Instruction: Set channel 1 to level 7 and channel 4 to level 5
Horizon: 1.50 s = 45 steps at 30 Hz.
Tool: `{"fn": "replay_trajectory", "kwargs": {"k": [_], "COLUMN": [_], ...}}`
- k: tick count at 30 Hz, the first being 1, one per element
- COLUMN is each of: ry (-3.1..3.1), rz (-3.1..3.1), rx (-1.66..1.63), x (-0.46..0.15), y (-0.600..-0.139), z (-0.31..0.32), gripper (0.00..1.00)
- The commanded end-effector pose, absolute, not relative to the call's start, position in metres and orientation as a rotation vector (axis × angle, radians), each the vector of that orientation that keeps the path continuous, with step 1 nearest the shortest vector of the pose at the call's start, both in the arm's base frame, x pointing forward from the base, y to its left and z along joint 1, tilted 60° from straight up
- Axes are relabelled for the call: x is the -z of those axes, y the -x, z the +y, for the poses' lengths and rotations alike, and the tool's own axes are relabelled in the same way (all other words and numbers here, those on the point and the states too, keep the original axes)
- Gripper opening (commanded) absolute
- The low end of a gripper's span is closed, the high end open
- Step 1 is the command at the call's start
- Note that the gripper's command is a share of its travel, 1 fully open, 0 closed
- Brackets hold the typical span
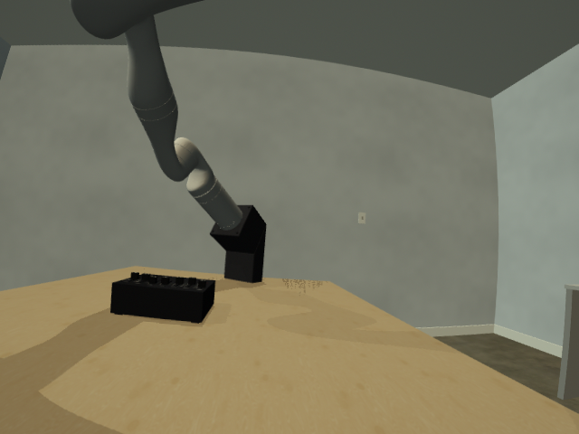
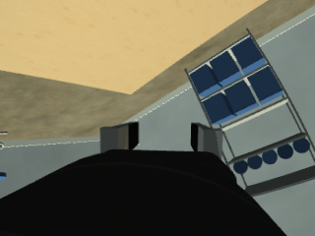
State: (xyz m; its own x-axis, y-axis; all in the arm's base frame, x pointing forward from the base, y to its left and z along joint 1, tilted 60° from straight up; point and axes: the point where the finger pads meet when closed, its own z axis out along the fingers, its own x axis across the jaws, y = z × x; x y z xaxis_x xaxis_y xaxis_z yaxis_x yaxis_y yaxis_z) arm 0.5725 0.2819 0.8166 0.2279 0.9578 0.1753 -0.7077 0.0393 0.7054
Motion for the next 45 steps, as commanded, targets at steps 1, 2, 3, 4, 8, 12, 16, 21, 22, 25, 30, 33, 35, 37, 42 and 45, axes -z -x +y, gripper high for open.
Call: {"fn": "replay_trajectory", "kwargs": {"k": [1, 2, 3, 4, 8, 12, 16, 21, 22, 25, 30, 33, 35, 37, 42, 45], "ry": [-0.789, -0.789, -0.789, -0.789, -0.789, -0.789, -0.789, -0.79, -0.792, -0.801, -0.835, -0.857, -0.869, -0.897, -0.983, -1.042], "rz": [0.392, 0.392, 0.392, 0.392, 0.392, 0.392, 0.392, 0.394, 0.395, 0.403, 0.432, 0.451, 0.463, 0.489, 0.575, 0.64], "rx": [-1.33, -1.33, -1.33, -1.33, -1.33, -1.33, -1.33, -1.33, -1.329, -1.326, -1.313, -1.304, -1.299, -1.287, -1.243, -1.206], "x": [-0.818, -0.818, -0.818, -0.818, -0.818, -0.818, -0.818, -0.817, -0.816, -0.813, -0.801, -0.793, -0.789, -0.778, -0.741, -0.713], "y": [-0.571, -0.571, -0.571, -0.571, -0.571, -0.571, -0.571, -0.571, -0.571, -0.572, -0.572, -0.572, -0.572, -0.572, -0.568, -0.562], "z": [0.283, 0.283, 0.283, 0.283, 0.283, 0.283, 0.283, 0.282, 0.282, 0.282, 0.279, 0.277, 0.276, 0.274, 0.267, 0.261], "gripper": [1.0, 1.0, 1.0, 1.0, 1.0, 1.0, 1.0, 1.0, 1.0, 1.0, 1.0, 1.0, 1.0, 1.0, 1.0, 1.0]}}
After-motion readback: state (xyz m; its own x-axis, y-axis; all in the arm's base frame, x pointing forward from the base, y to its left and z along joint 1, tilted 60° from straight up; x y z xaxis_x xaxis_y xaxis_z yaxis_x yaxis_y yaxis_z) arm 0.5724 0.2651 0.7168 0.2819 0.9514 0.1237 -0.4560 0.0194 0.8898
